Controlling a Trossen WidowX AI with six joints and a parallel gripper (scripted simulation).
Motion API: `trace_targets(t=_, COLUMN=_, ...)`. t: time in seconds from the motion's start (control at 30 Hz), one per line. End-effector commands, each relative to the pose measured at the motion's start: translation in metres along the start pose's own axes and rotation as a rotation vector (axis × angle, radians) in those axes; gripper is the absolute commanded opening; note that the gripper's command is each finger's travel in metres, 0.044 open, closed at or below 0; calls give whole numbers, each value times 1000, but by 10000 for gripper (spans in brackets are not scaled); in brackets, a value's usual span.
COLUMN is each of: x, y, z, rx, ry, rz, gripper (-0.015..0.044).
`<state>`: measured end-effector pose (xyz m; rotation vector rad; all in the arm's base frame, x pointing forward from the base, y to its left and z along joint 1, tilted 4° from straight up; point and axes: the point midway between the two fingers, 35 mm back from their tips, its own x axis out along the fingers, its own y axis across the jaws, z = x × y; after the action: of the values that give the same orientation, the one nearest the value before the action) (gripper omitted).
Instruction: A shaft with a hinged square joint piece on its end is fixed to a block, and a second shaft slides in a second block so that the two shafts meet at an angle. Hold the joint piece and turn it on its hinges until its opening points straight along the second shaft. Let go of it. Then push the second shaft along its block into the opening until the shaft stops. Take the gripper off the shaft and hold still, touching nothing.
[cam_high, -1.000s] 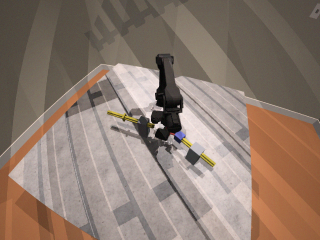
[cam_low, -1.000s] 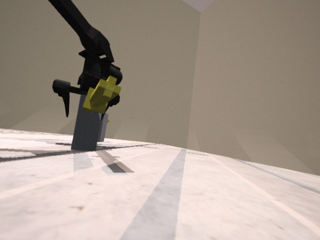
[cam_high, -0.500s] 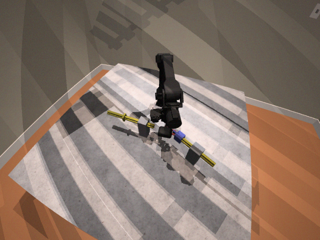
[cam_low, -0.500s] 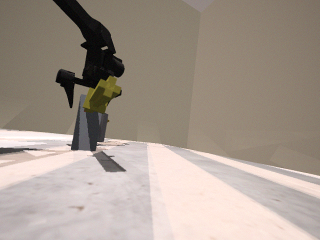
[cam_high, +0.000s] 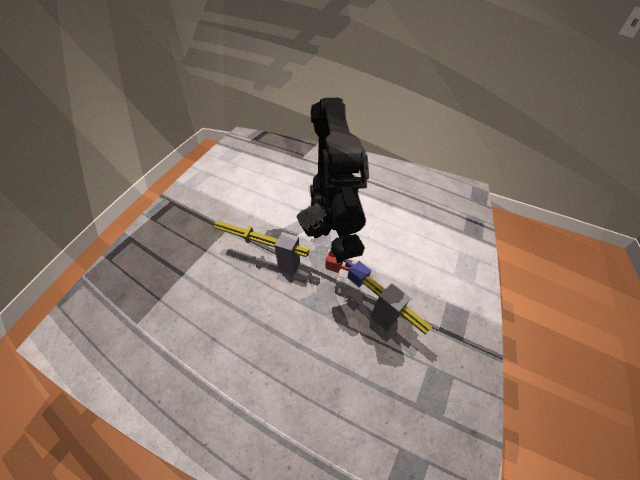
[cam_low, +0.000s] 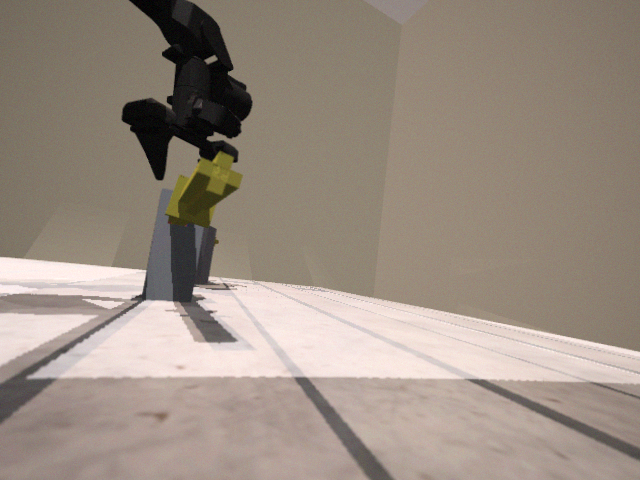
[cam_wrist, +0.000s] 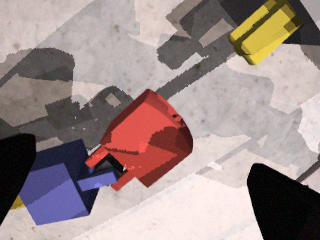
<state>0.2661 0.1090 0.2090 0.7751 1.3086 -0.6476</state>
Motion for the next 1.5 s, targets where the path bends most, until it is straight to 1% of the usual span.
trace_targets(t=0.0, x=-21, y=-2, z=1, rx=-156, ry=-2, rz=34, gripper=440)
trace_targets(t=0.37, x=-60, y=-9, z=1, rx=-506, ry=-21, rz=80, gripper=440)
trace_targets(t=0.73, x=-61, y=-8, z=2, rx=-494, ry=-25, rz=78, gripper=440)
trace_targets(t=1.07, x=-55, y=-11, z=18, rx=-373, ry=-23, rz=74, gripper=177)
trace_targets(t=1.3, x=-37, y=-25, z=66, rx=-194, ry=-26, rz=41, gripper=0)
trace_targets(t=1.47, x=-24, y=-44, z=104, rx=-53, ry=-27, rz=19, gripper=0)
